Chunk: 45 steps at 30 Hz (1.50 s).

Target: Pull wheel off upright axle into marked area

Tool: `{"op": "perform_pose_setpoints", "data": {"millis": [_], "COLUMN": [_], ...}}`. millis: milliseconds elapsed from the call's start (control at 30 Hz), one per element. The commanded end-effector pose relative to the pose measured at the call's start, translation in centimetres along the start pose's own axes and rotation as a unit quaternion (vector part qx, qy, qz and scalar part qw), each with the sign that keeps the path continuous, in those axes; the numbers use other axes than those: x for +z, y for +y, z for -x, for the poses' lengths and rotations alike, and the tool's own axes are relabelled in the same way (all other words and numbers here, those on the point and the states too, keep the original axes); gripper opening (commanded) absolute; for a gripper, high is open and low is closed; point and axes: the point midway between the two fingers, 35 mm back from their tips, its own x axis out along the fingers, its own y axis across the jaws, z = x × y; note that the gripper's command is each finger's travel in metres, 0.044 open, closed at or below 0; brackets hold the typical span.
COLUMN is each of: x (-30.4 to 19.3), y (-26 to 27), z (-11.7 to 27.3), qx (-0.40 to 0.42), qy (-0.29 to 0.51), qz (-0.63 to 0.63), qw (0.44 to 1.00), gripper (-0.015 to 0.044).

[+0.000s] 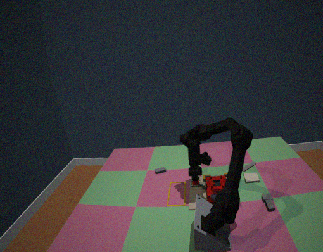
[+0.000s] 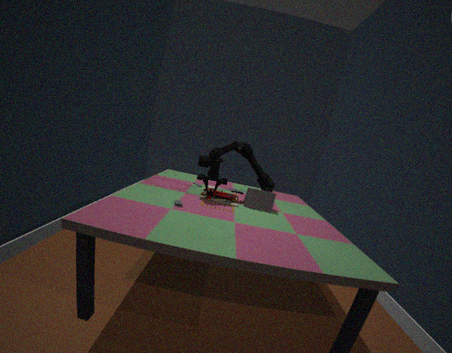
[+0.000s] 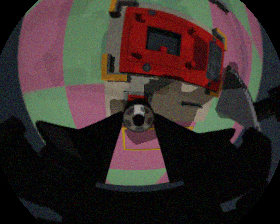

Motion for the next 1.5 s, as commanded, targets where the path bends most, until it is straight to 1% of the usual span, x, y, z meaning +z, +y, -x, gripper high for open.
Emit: {"op": "perform_pose_setpoints", "data": {"millis": [0,1467], "x": [-0.1,-0.1], "y": [0.0,0.0], "z": [0.4,1.9], "qx": [0.003,0.005], "qy": [0.001,0.001], "qz": [-0.001,0.001], "qw": [1.000,1.000], "gripper": [0.0000,0.0000]}}
